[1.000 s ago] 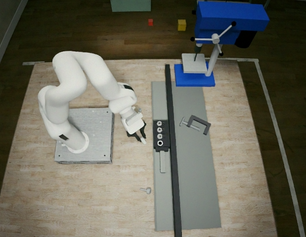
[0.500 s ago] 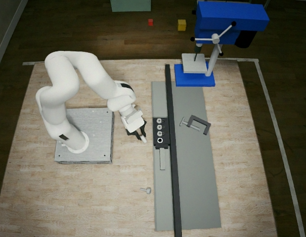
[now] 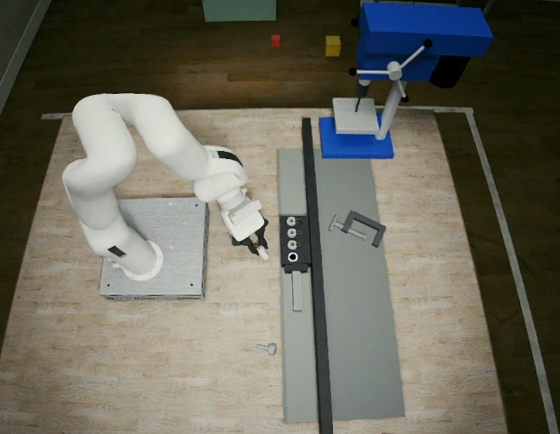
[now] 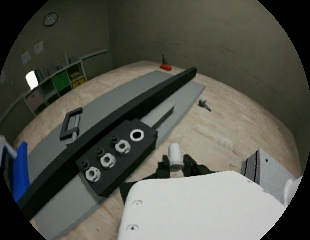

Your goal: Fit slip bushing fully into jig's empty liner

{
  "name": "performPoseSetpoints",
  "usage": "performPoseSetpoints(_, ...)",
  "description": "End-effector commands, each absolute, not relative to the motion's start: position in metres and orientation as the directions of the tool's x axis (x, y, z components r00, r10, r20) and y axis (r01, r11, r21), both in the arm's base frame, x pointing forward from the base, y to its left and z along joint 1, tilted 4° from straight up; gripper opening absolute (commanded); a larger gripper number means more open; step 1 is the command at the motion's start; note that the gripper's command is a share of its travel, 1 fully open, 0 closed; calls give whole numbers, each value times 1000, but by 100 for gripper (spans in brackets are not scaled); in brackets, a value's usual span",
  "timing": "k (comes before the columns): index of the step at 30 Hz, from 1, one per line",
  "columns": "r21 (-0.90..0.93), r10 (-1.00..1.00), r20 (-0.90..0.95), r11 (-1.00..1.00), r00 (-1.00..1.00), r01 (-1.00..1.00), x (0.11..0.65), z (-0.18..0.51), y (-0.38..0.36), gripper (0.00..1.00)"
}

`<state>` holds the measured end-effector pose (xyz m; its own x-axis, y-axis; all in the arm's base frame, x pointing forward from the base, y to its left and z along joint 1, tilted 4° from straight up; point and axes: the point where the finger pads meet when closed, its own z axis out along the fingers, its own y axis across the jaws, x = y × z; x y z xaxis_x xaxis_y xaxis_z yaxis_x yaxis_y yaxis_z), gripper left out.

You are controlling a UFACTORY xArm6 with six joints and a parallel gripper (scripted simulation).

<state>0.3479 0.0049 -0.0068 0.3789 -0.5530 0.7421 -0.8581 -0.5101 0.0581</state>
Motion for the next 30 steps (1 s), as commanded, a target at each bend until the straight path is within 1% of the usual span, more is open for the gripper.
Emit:
performPoseSetpoints(1, 57, -553, 742, -510, 378, -858, 349, 1, 6, 26)
performPoseSetpoints(10, 57, -553, 742, -510, 378, -858, 349, 20, 7, 26)
performPoseSetpoints(20, 58, -557, 738, -509, 381, -859, 349, 22, 7, 26)
performPoseSetpoints(30, 58, -702, 548, -510, 454, -858, 349, 22, 7, 26)
